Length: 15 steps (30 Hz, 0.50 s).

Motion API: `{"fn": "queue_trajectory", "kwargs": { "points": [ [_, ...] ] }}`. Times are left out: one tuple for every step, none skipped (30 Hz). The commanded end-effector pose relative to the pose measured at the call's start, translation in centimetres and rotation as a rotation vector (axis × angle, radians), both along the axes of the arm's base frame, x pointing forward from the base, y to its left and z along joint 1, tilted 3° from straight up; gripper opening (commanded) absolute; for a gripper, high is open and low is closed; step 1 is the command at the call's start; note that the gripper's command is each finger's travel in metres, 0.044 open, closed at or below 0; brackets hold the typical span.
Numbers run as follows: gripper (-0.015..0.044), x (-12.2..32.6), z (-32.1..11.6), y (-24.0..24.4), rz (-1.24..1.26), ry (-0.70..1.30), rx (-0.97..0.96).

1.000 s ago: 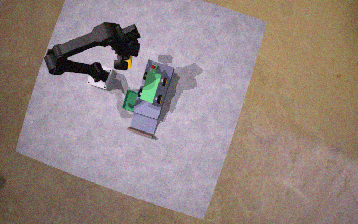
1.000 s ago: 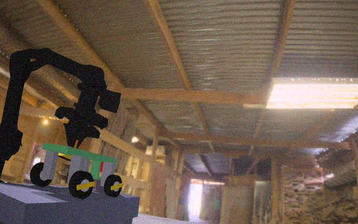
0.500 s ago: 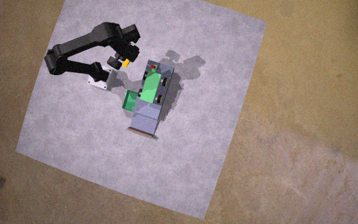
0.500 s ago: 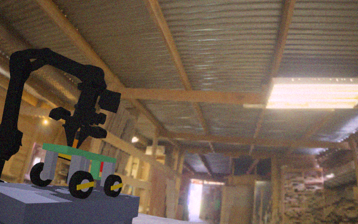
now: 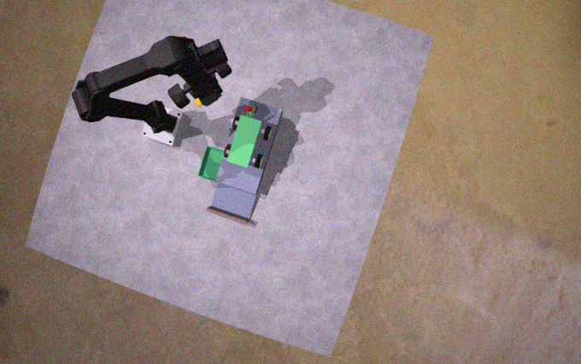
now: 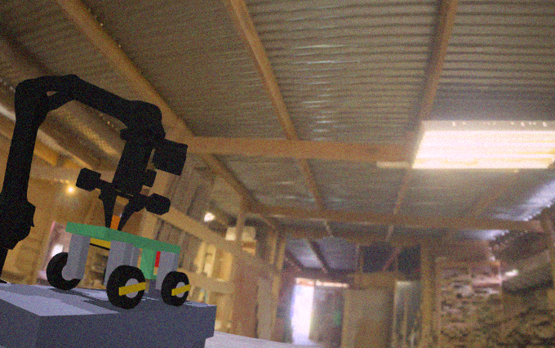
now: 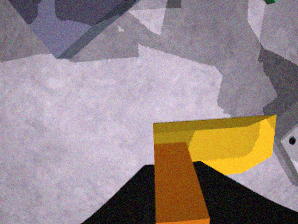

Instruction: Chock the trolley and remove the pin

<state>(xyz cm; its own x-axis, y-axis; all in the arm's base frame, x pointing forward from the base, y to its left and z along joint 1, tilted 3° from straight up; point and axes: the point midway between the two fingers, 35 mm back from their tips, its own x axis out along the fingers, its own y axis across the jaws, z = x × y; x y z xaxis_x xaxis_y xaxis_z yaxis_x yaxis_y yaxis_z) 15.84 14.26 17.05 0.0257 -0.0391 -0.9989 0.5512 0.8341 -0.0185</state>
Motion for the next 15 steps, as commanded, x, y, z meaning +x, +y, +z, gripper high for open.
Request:
{"fn": "queue_trajectory", "kwargs": {
  "points": [
    [0.0,-0.05,-0.02,0.04,-0.148,-0.004,0.007],
    [0.0,-0.05,-0.02,0.04,-0.182,-0.005,0.008],
    [0.0,-0.06,-0.02,0.04,-0.216,-0.007,0.009],
    [0.0,-0.06,-0.03,0.04,-0.249,-0.008,0.01],
    [0.0,-0.06,-0.03,0.04,-0.283,-0.009,0.011],
    [0.0,-0.06,-0.03,0.04,-0.317,-0.011,0.011],
    [0.0,-0.06,-0.03,0.04,-0.35,-0.012,0.012],
    [0.0,-0.06,-0.03,0.04,-0.384,-0.014,0.013],
    [0.0,-0.06,-0.03,0.04,-0.418,-0.015,0.014],
    [0.0,-0.06,-0.03,0.04,-0.451,-0.016,0.015],
    [0.0,-0.06,-0.03,0.04,-0.485,-0.018,0.016],
    [0.0,-0.06,-0.03,0.04,-0.519,-0.019,0.017],
    [0.0,-0.06,-0.03,0.04,-0.553,-0.02,0.018],
    [0.0,-0.06,-0.03,0.04,-0.586,-0.022,0.019],
    [0.0,-0.06,-0.03,0.04,-0.62,-0.023,0.02]
  ]
}}
